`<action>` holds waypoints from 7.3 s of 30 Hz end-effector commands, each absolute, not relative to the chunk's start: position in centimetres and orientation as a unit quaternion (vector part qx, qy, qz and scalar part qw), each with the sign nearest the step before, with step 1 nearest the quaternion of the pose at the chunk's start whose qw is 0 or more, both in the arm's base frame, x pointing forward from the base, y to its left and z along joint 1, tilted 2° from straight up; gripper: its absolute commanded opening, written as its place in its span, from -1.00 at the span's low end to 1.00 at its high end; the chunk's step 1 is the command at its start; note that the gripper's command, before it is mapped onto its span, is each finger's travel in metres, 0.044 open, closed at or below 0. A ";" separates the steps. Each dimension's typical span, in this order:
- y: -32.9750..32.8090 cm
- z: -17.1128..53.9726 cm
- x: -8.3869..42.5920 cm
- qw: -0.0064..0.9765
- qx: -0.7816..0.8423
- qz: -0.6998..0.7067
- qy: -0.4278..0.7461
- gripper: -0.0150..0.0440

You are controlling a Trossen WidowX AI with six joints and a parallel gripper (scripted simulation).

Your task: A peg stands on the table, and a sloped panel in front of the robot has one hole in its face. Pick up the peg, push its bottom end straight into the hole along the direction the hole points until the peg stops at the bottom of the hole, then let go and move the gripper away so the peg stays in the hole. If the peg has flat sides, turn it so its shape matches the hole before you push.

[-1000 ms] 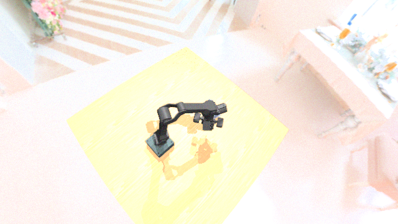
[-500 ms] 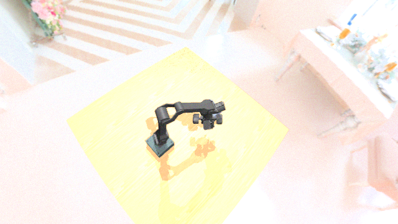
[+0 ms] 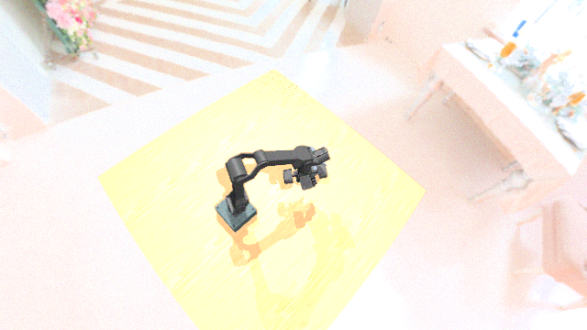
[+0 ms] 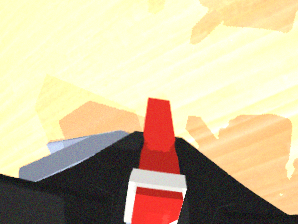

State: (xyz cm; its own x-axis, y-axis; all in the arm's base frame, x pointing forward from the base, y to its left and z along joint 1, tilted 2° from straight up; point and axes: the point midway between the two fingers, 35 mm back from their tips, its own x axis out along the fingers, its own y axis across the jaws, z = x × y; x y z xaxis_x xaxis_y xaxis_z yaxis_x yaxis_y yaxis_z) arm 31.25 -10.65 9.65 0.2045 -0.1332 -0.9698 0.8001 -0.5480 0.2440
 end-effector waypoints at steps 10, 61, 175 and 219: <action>-10.0 9.8 31.4 0.466 0.636 -0.546 0.282 -0.49; -7.0 10.1 32.0 0.675 0.492 -0.403 0.373 -0.49; -1.7 7.8 35.4 0.917 0.041 -0.091 0.386 -0.49; -1.9 6.0 37.2 0.922 0.022 -0.083 0.377 -0.49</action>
